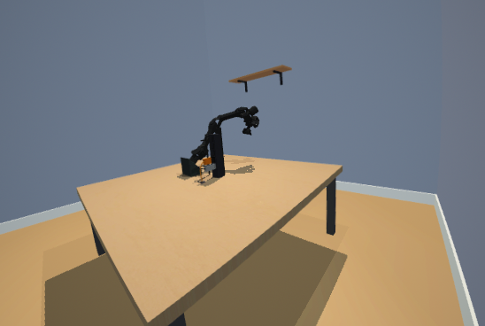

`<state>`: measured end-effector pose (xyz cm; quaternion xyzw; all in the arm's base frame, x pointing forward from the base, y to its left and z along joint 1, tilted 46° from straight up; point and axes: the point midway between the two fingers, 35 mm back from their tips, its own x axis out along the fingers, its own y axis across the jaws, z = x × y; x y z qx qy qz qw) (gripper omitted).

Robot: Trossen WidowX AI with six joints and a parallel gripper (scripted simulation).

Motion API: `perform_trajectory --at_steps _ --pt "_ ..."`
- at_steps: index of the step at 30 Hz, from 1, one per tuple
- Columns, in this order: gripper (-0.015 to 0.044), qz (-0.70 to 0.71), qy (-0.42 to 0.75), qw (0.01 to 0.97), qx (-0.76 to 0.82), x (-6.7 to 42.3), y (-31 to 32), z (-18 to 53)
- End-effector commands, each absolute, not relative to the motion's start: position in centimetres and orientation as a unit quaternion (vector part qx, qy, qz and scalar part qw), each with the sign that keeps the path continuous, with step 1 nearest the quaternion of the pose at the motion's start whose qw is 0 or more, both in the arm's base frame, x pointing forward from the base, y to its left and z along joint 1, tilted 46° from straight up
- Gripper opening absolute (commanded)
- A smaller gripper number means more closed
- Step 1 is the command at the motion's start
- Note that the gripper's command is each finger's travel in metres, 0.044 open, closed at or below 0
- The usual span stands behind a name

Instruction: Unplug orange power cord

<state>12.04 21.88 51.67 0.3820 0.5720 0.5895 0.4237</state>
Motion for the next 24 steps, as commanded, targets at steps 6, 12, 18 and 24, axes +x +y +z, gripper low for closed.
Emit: perform_trajectory --at_steps 6,12,18,24 --pt "0.0243 0.555 0.55 0.479 0.401 16.6 22.1 49.2" --pt "0.016 0.459 0.553 0.532 0.448 24.3 21.1 44.1" --pt "0.016 0.357 0.559 0.572 0.484 30.8 18.2 38.1" --pt "0.016 0.239 0.579 0.581 0.519 35.5 13.9 31.0"
